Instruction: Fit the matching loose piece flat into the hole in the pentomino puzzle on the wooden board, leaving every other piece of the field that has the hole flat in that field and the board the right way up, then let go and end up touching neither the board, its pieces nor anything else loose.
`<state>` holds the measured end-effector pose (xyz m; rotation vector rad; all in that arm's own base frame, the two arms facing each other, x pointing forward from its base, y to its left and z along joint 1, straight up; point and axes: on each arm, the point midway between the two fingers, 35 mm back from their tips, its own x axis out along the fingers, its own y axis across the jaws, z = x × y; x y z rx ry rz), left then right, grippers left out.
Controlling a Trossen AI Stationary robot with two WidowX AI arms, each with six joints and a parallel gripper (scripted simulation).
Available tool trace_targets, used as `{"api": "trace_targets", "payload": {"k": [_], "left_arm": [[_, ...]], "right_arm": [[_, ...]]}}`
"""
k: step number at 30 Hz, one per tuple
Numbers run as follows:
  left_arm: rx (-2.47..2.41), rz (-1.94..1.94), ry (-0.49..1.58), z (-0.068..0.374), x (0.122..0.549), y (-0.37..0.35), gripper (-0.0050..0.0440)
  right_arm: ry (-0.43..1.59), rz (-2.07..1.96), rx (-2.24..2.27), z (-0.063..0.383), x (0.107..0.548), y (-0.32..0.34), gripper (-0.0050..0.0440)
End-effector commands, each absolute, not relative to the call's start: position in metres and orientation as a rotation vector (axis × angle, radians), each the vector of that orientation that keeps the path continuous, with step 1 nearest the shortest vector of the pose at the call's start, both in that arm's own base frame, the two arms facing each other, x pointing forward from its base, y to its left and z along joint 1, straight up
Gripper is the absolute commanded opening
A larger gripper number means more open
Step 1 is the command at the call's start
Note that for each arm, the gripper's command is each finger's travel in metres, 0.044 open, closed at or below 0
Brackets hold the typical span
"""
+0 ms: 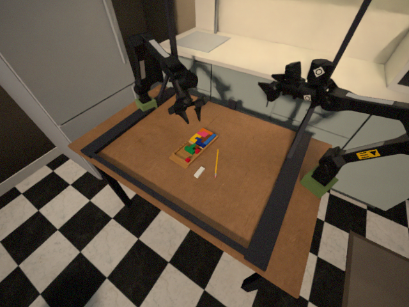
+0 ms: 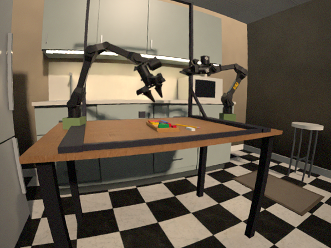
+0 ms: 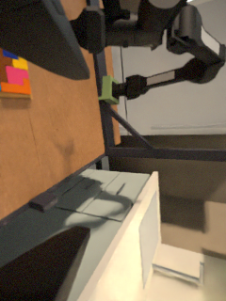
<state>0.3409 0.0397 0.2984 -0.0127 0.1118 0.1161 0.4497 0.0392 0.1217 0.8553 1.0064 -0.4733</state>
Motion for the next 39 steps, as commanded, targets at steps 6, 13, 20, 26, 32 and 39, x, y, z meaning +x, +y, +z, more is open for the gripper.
{"api": "trace_targets", "payload": {"k": [6, 13, 20, 26, 32, 39], "left_arm": [[0.002, 0.030, -0.021, 0.321, 0.320, 0.009, 0.0440], [0.003, -0.002, -0.063, 0.327, 0.313, -0.001, 0.0440], [0.003, -0.001, -0.061, 0.326, 0.314, 0.000, 0.0440], [0.003, -0.001, -0.064, 0.328, 0.314, 0.000, 0.0440], [0.000, 0.000, -0.070, 0.331, 0.314, 0.000, 0.0440], [0.000, 0.000, -0.070, 0.331, 0.314, 0.000, 0.0440]], "right_arm": [[0.741, -0.231, 0.705, 0.193, 0.434, 0.027, 0.0285], [0.488, -0.083, 0.490, 0.245, 0.405, 0.017, 0.0285], [0.232, -0.012, 0.268, 0.289, 0.367, 0.007, 0.0285], [0.106, 0.001, 0.156, 0.307, 0.345, 0.003, 0.0285], [-0.037, -0.001, 0.025, 0.325, 0.318, 0.000, 0.0285], [-0.069, -0.004, -0.005, 0.328, 0.312, -0.001, 0.0285]]}}
